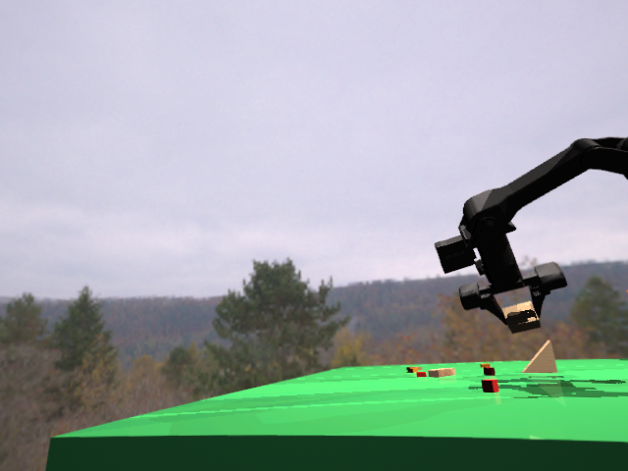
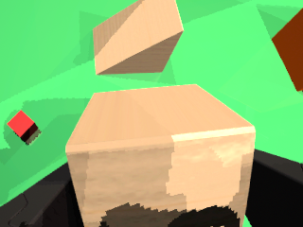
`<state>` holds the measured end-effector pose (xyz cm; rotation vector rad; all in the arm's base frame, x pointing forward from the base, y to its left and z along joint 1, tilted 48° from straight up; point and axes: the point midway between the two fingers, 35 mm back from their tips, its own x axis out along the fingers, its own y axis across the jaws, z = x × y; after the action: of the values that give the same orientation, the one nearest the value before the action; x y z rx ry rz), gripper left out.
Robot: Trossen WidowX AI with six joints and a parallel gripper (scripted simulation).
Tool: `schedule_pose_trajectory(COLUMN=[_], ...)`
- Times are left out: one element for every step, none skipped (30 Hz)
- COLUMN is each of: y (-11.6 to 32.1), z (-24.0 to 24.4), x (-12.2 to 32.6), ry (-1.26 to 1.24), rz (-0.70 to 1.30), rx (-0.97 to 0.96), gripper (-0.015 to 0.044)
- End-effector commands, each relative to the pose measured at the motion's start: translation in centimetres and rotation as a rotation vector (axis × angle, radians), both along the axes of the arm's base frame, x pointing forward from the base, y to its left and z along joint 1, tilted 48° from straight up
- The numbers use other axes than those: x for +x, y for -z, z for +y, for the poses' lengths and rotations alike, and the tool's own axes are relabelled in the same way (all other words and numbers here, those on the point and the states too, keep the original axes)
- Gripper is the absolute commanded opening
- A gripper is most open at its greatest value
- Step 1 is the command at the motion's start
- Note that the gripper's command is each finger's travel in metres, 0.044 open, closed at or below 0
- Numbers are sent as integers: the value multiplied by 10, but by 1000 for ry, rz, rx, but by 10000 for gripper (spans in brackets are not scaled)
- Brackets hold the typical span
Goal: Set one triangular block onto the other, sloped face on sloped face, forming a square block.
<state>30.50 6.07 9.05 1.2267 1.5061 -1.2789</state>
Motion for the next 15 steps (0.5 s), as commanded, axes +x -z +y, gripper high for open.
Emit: schedule_pose_trajectory(y=[4, 4, 5, 5, 6, 6, 6, 7, 7, 8, 8, 8, 8, 9, 9], z=[-1, -1, -1, -1, -2, -2, -2, -2, -3, -3, -3, -3, -3, -4, -4], x=[-3, -3, -3, -4, -4, -4, -4, -4, -4, -5, -5, -5, -5, -5, -5], ry=[-113, -138, -162, -187, -211, -235, -260, -284, -308, -332, -356, -379, -403, -427, -450], rz=[-18, -25, -32, -40, -49, -57, -67, -76, -87, -97, -109, -120, -133, -145, -159], rx=[84, 103, 121, 140, 158, 176, 195, 213, 231, 248, 266, 284, 301, 318, 335], gripper=[0, 0, 0, 0, 0, 0, 0, 0, 0, 0, 0, 0, 0, 0, 0])
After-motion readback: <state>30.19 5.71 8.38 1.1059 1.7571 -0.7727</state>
